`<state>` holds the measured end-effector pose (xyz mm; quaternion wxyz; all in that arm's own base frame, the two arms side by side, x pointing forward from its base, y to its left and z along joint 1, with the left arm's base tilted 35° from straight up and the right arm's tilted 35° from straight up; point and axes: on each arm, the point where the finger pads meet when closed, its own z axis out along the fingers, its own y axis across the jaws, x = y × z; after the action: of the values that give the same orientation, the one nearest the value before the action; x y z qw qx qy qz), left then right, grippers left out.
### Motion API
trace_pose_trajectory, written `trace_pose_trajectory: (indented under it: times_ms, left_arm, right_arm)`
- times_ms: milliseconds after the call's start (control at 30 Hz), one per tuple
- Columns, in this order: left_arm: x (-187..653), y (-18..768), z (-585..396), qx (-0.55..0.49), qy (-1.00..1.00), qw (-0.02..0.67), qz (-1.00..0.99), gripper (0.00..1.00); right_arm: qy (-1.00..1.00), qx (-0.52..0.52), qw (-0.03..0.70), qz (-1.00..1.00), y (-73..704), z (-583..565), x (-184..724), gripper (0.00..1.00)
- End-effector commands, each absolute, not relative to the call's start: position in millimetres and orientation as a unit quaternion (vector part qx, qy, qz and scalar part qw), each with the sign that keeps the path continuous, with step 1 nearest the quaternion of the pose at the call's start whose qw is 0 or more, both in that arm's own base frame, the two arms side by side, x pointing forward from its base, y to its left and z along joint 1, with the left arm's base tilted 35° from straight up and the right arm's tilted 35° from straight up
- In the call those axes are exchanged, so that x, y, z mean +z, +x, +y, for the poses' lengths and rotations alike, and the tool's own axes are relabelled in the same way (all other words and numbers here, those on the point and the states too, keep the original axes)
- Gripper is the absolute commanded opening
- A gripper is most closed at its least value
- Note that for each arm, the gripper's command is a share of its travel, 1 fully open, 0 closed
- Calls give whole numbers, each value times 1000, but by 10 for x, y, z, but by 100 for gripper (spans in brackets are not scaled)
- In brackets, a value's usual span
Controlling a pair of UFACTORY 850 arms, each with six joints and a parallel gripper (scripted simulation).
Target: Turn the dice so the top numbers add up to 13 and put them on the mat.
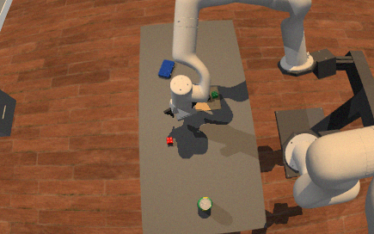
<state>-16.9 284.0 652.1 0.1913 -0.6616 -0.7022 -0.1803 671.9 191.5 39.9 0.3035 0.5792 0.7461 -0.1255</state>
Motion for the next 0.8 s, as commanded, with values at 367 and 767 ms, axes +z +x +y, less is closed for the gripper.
trace_pose_trajectory:
  times_ms: [367, 767]
  left_arm:
    - [6529, -169, 2839, -181, -661, 192, -702, 100]
    - [6529, -169, 2839, -181, -661, 192, -702, 100]
  right_arm:
    - [782, -27, 329, 530, 7131, 2303, 288, 100]
    - [888, 48, 318, 329, 7346, 2587, 187, 100]
